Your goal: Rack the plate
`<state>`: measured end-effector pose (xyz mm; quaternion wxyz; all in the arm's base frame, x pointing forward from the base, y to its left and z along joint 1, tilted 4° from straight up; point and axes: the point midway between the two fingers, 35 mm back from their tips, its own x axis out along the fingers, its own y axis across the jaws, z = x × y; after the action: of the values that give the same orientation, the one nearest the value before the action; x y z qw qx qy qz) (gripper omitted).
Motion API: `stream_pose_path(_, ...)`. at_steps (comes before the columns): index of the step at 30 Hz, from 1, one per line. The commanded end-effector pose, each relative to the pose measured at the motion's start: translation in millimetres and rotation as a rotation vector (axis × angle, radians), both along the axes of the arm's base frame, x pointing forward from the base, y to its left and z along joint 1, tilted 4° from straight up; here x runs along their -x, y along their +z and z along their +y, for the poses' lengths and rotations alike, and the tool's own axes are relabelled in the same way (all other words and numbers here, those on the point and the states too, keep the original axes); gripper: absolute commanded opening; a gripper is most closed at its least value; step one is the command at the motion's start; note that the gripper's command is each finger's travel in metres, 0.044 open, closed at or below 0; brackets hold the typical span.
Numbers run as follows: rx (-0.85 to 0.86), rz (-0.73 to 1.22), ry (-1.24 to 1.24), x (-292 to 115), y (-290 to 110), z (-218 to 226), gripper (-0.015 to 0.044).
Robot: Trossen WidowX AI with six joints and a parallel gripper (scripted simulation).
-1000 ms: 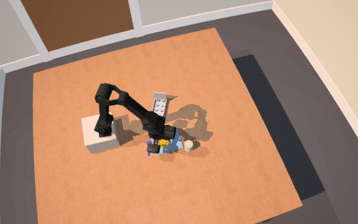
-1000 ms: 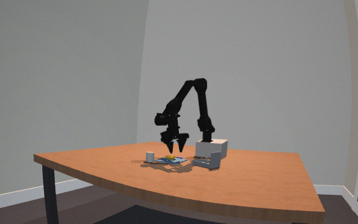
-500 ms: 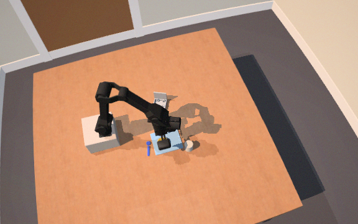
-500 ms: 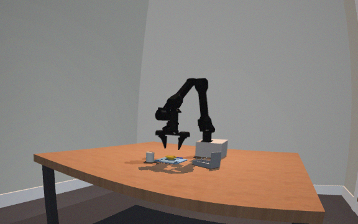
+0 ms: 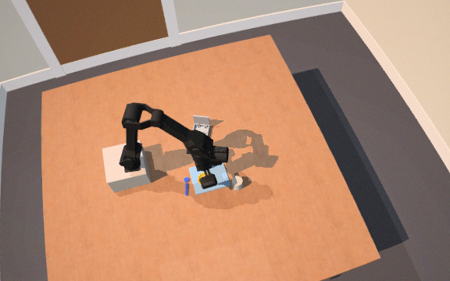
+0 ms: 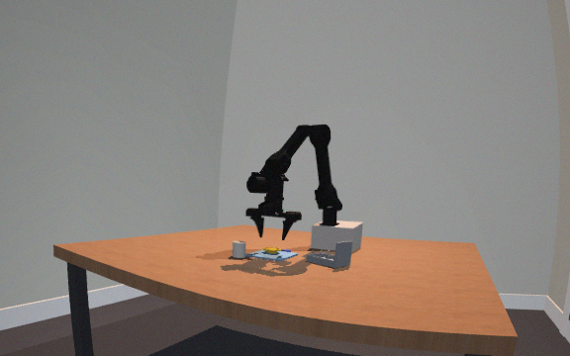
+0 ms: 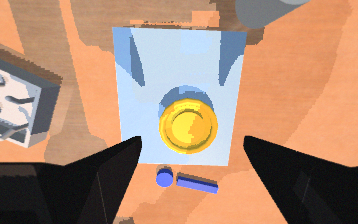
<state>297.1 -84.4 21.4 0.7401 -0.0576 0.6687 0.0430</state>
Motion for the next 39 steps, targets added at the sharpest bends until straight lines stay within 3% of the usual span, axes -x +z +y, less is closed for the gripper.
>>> stream_pose_path(1, 0.001, 0.012, 0.004, 1.4, -9.3, -0.1, 0.0400)
stream_pose_path(27, 0.001, 0.012, 0.004, -0.9, -48.9, 0.1, 0.0400)
stream_pose_path(29, 0.001, 0.012, 0.004, -0.9, -48.9, 0.1, 0.0348)
stream_pose_path(39, 0.001, 0.012, 0.004, -0.9, -48.9, 0.1, 0.0320)
